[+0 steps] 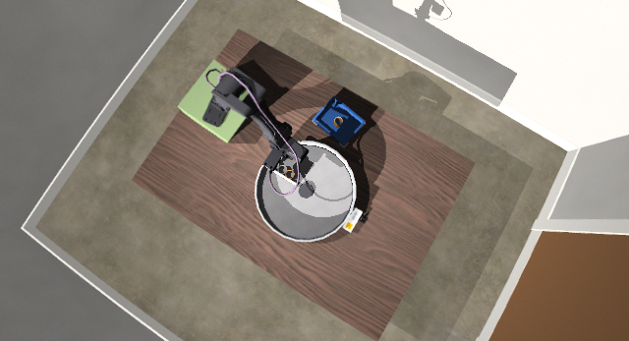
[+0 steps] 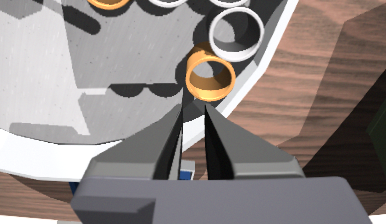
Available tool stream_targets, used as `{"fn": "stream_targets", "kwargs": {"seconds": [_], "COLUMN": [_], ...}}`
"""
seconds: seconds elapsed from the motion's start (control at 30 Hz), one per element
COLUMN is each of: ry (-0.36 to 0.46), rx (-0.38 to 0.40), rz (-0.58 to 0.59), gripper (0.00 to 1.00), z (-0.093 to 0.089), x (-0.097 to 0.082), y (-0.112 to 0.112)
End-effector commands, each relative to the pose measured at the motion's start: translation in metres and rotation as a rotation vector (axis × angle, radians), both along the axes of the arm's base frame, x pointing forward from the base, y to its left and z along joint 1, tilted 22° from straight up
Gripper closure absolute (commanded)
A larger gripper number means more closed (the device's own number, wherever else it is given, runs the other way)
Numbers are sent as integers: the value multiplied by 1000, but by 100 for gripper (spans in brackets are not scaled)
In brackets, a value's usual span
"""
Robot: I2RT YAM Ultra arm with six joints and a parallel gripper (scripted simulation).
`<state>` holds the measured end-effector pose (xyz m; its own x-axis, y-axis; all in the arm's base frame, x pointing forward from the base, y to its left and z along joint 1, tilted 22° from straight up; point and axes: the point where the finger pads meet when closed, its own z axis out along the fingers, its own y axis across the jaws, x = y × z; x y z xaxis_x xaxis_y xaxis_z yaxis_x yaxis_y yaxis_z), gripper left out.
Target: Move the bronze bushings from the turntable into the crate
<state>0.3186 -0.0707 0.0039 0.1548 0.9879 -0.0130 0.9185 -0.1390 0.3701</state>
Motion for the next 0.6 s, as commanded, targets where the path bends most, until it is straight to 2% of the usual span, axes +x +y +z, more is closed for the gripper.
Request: {"fn": "stream_targets", "kwargs": {"seconds": [0.0, 0.57], "ry": [-39, -23], "rx": [-17, -13], "rz": [-10, -7], "gripper": [85, 85], "z": [16, 11], "x": [10, 10], "y": [-3, -2]}}
